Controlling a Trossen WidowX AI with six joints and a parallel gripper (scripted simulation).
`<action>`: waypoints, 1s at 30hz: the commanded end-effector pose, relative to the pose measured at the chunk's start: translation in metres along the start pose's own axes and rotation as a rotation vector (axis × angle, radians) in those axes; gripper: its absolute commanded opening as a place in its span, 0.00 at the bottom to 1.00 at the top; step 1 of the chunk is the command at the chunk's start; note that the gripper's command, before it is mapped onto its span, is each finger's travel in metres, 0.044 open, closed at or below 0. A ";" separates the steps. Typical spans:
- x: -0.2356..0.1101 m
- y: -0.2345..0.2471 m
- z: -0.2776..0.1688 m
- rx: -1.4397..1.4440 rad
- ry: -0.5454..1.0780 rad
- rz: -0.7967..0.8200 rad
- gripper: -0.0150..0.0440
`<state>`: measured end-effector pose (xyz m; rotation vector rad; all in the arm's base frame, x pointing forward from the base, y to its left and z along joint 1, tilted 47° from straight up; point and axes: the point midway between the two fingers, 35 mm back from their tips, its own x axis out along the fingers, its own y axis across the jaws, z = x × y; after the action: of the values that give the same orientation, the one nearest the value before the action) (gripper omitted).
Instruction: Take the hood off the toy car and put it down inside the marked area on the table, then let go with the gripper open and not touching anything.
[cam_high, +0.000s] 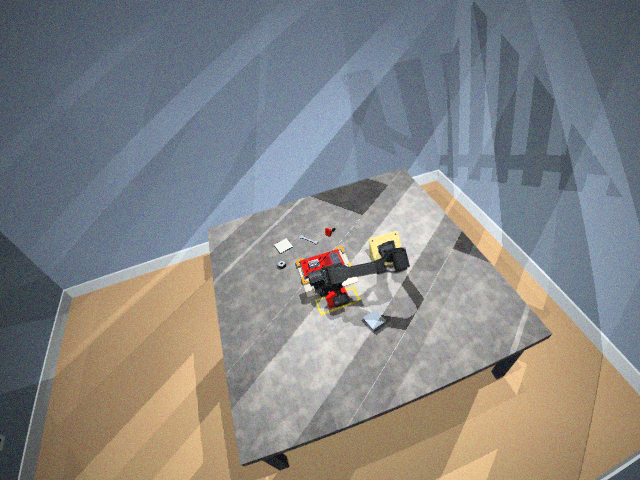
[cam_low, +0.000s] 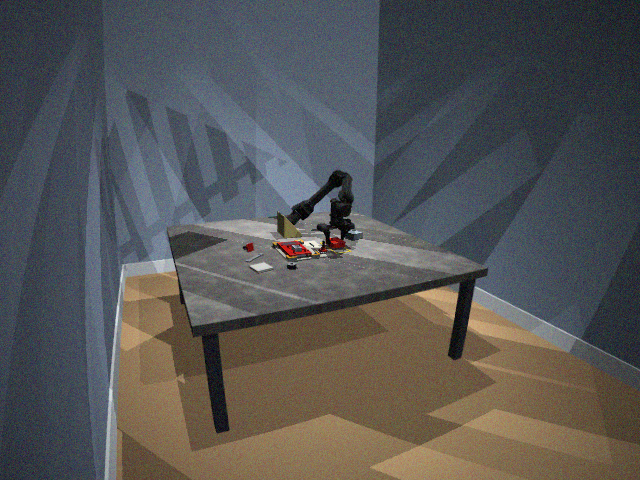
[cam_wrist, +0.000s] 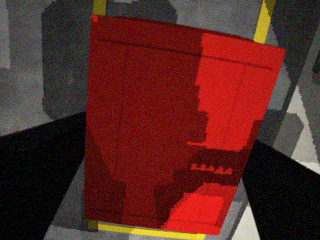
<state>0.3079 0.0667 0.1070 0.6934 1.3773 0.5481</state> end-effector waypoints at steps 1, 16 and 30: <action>0.003 0.000 -0.001 0.007 0.003 0.004 0.25; 0.010 0.000 -0.001 0.007 0.003 0.005 0.25; 0.010 0.001 0.000 -0.001 -0.001 0.001 0.70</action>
<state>0.3089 0.0742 0.1006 0.6943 1.3765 0.5490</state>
